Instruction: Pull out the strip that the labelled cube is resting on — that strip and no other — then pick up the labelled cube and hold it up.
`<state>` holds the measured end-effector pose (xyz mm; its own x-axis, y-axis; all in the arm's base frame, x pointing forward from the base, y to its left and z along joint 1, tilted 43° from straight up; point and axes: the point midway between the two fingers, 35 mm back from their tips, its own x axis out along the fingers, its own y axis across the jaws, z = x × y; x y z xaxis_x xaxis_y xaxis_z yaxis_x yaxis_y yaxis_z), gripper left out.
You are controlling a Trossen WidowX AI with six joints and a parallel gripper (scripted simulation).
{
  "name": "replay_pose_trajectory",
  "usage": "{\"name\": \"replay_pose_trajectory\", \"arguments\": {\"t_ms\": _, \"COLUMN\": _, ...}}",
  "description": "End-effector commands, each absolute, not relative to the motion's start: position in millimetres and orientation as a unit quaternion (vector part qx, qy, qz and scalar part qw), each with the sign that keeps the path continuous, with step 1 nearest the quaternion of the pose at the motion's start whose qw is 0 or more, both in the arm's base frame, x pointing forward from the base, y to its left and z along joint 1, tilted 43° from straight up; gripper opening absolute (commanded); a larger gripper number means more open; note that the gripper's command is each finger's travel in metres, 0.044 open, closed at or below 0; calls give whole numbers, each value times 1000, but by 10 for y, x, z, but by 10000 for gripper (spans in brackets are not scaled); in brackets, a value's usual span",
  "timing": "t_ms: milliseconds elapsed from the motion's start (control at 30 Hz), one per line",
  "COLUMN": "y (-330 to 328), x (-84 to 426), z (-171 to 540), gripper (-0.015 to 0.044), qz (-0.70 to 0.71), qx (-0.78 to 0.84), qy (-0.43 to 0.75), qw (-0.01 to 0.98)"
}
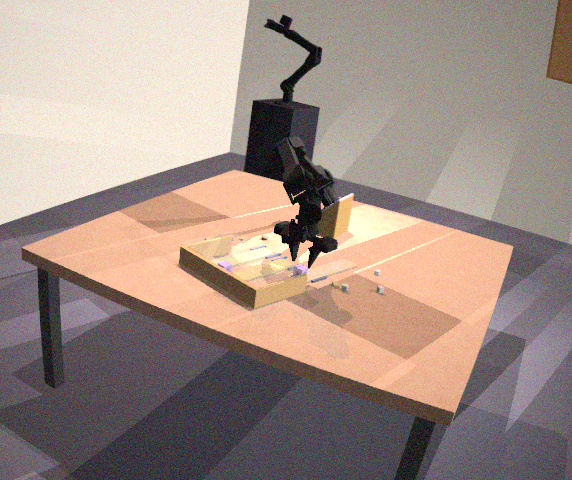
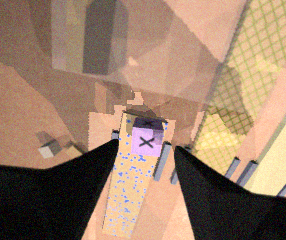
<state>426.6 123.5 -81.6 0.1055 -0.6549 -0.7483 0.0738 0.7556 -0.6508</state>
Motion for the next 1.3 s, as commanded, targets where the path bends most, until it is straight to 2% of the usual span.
{"name": "replay_pose_trajectory", "arguments": {"t_ms": 0, "y": 1205, "x": 4269, "z": -864, "gripper": 250, "qz": -257, "qx": -240, "qy": 616, "qw": 705}}
{"name": "replay_pose_trajectory", "arguments": {"t_ms": 633, "y": 1009, "x": 4292, "z": -1071, "gripper": 250, "qz": -257, "qx": -240, "qy": 615, "qw": 705}}
{"name": "replay_pose_trajectory", "arguments": {"t_ms": 733, "y": 1016, "x": 4294, "z": -1051, "gripper": 171, "qz": -259, "qx": -236, "qy": 617, "qw": 705}}
{"name": "replay_pose_trajectory", "arguments": {"t_ms": 1067, "y": 1016, "x": 4294, "z": -1051, "gripper": 105, "qz": -259, "qx": -236, "qy": 617, "qw": 705}}
{"name": "replay_pose_trajectory", "arguments": {"t_ms": 1200, "y": 1022, "x": 4276, "z": -1037, "gripper": 0, "qz": -259, "qx": -236, "qy": 617, "qw": 705}}
{"name": "replay_pose_trajectory", "arguments": {"t_ms": 1267, "y": 1038, "x": 4225, "z": -1000, "gripper": 0, "qz": -259, "qx": -237, "qy": 617, "qw": 705}}
